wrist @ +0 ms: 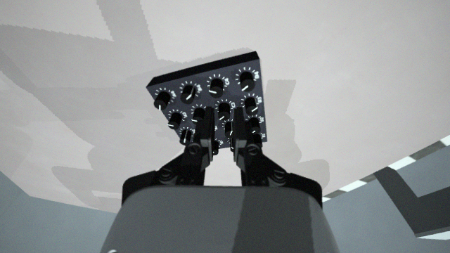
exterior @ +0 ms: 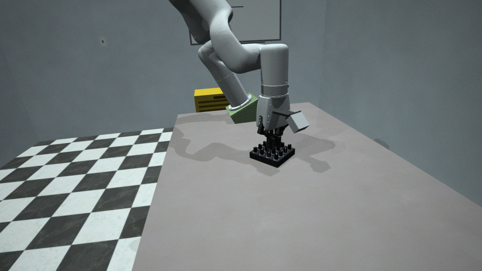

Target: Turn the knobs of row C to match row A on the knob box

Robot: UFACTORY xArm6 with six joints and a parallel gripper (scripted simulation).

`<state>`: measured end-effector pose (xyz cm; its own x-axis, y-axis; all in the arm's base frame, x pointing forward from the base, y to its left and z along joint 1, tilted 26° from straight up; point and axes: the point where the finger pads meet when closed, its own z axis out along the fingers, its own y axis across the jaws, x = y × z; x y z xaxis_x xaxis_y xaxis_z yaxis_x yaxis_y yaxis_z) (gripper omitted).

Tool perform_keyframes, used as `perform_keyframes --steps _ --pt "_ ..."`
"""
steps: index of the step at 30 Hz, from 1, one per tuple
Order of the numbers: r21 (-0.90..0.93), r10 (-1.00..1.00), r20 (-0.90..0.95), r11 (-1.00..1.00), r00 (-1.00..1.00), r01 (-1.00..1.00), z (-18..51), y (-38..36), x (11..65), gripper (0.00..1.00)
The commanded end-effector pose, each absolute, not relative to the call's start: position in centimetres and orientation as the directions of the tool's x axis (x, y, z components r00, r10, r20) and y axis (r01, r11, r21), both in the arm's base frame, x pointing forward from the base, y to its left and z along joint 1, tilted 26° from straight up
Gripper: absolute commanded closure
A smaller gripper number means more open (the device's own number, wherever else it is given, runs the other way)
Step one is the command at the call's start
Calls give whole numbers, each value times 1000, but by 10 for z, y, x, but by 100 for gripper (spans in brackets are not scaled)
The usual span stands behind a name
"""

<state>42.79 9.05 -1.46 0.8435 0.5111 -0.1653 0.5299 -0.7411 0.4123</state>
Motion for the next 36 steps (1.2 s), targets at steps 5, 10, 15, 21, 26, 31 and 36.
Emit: perform_keyframes --steps 5,10,15,21,26,31,36 --pt "413 512 -162 -741 844 529 -16 90 429 81" --pt "413 512 -162 -741 844 529 -17 90 430 81" --pt "413 512 -162 -741 844 529 -21 88 430 81" --pt "413 512 -162 -741 844 529 -24 87 430 81" --pt "413 512 -162 -741 844 529 -24 86 430 81" --pt "413 512 -162 -741 844 529 -24 86 430 81" --pt "413 512 -162 -741 844 529 -24 86 430 81"
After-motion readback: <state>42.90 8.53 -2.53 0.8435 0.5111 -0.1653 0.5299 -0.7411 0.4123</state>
